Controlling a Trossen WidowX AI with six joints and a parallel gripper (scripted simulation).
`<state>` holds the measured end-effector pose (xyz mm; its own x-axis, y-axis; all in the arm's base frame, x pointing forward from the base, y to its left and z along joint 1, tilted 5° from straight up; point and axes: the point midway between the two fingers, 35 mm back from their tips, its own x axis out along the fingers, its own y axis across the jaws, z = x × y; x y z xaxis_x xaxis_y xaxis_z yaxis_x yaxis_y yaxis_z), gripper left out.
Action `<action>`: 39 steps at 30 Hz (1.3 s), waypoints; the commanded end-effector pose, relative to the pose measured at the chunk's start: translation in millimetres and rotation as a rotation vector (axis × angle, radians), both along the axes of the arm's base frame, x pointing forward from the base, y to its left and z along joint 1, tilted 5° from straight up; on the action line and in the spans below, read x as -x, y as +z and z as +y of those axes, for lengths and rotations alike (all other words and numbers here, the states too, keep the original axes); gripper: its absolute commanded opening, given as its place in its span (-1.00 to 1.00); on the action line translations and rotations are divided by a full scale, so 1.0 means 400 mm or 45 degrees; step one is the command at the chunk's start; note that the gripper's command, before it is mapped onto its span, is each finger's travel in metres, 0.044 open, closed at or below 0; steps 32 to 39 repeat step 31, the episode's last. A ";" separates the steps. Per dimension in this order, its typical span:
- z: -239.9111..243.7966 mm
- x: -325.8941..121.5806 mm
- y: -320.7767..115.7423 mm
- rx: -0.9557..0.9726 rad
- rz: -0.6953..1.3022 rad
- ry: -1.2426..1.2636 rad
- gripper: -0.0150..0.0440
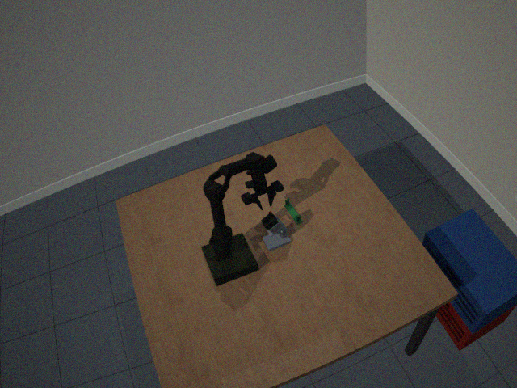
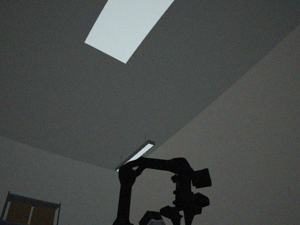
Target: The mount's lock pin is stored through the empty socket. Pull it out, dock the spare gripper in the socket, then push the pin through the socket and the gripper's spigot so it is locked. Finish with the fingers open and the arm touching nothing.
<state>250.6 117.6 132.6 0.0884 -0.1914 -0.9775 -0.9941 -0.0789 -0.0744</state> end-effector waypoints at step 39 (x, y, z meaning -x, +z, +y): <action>0.000 0.000 0.000 0.000 0.000 0.000 1.00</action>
